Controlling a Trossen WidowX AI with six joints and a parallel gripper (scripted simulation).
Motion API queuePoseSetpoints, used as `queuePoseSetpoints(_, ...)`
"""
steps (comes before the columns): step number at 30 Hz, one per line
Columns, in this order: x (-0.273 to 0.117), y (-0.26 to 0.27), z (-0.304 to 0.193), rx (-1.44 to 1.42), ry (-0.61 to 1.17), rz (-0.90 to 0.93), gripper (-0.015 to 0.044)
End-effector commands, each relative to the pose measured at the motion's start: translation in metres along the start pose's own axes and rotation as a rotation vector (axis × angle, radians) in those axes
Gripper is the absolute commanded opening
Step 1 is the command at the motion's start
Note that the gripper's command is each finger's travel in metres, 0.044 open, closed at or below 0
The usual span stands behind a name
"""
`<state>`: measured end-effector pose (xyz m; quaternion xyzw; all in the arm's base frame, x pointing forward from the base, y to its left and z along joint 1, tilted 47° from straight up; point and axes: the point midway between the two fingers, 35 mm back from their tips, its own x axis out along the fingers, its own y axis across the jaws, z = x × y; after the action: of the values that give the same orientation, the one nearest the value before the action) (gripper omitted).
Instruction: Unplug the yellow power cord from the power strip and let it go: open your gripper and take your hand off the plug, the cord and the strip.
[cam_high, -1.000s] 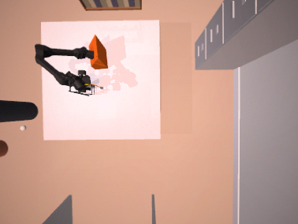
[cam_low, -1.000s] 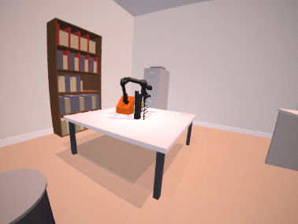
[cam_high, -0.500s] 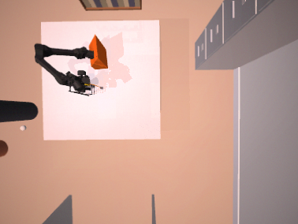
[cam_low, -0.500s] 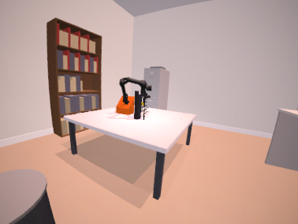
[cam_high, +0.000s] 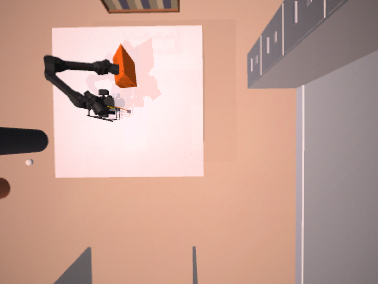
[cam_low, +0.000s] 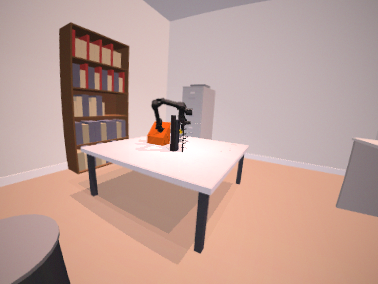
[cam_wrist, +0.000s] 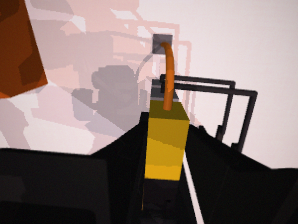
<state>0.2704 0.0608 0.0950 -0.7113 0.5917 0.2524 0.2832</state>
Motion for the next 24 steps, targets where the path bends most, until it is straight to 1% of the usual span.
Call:
queuePoseSetpoints(1, -0.001, 0.0, 0.002, 0.002, -0.001, -0.001, 0.0)
queuePoseSetpoints(24, -0.003, -0.002, 0.038, -0.001, -0.003, -0.004, 0.0)
